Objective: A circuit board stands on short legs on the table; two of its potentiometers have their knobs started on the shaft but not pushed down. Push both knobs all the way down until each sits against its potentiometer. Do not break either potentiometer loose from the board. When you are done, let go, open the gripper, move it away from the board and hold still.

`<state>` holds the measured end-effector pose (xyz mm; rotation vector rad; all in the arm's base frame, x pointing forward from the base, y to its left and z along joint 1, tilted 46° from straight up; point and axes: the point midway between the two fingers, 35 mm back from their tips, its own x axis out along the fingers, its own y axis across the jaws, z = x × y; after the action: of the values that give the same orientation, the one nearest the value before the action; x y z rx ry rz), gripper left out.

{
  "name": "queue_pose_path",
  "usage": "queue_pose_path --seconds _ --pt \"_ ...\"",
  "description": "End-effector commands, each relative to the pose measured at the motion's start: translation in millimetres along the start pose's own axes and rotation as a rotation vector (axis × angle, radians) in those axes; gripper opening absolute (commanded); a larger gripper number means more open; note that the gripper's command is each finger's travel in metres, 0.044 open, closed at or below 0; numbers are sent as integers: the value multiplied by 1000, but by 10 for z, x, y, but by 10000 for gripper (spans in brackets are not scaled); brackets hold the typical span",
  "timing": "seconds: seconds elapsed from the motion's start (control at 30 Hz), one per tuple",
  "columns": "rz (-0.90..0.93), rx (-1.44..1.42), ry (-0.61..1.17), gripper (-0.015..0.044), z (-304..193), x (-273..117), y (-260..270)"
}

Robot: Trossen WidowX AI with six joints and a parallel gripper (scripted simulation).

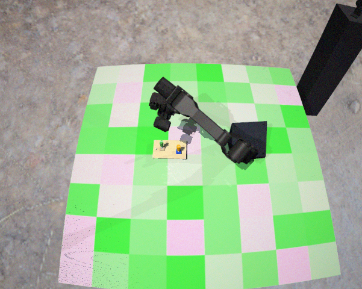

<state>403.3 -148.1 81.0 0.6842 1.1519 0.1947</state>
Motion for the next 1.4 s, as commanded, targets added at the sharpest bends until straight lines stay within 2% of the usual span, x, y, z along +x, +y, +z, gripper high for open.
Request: queue_pose_path --seconds 0.0,0.43,1.37 --pt "24 4 142 0 -307 168 111" --pt "119 21 562 0 -1188 374 520" --pt "122 21 567 0 -1412 708 577"
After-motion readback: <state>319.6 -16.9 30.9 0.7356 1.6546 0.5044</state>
